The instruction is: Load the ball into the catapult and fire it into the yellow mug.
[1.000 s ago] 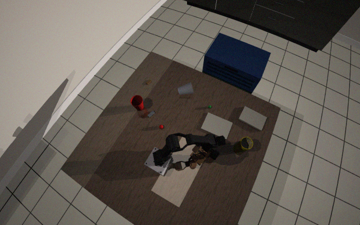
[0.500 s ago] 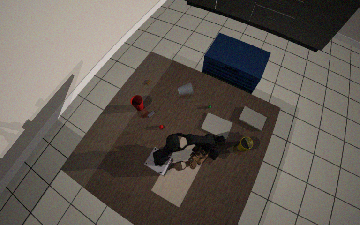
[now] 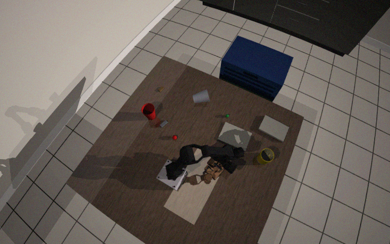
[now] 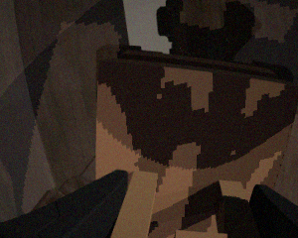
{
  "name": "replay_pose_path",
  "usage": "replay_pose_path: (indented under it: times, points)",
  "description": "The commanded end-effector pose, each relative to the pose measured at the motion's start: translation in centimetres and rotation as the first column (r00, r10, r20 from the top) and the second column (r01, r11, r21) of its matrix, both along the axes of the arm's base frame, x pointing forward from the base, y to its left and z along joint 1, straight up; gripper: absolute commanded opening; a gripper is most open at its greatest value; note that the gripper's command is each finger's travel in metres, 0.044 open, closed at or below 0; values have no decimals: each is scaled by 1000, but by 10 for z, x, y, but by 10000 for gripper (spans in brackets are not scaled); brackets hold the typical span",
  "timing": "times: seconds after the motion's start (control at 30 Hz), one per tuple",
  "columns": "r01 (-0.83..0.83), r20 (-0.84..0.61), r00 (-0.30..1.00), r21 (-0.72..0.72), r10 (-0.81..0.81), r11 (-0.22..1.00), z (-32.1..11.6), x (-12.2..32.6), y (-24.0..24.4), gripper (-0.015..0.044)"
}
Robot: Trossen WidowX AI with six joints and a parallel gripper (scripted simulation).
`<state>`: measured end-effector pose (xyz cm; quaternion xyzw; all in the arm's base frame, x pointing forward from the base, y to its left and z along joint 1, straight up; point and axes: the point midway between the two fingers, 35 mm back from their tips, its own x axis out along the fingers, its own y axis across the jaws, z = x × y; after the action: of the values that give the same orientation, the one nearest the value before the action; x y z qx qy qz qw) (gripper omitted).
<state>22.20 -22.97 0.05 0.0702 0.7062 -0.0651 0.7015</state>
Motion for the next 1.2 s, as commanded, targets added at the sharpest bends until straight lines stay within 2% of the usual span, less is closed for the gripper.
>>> replay_pose_path:
  times: [0.0,0.17,0.47,0.77,1.17]
  points:
    - [1,30,1000,-31,0,1000,40,4,-5,0]
    - [24,30,999,-30,-23,999,40,4,-5,0]
    - [324,33,946,-21,-323,946,39,4,-5,0]
    - [594,33,804,-13,-594,804,38,-1,-14,0]
    - [613,32,790,-13,-613,790,36,-6,-20,0]
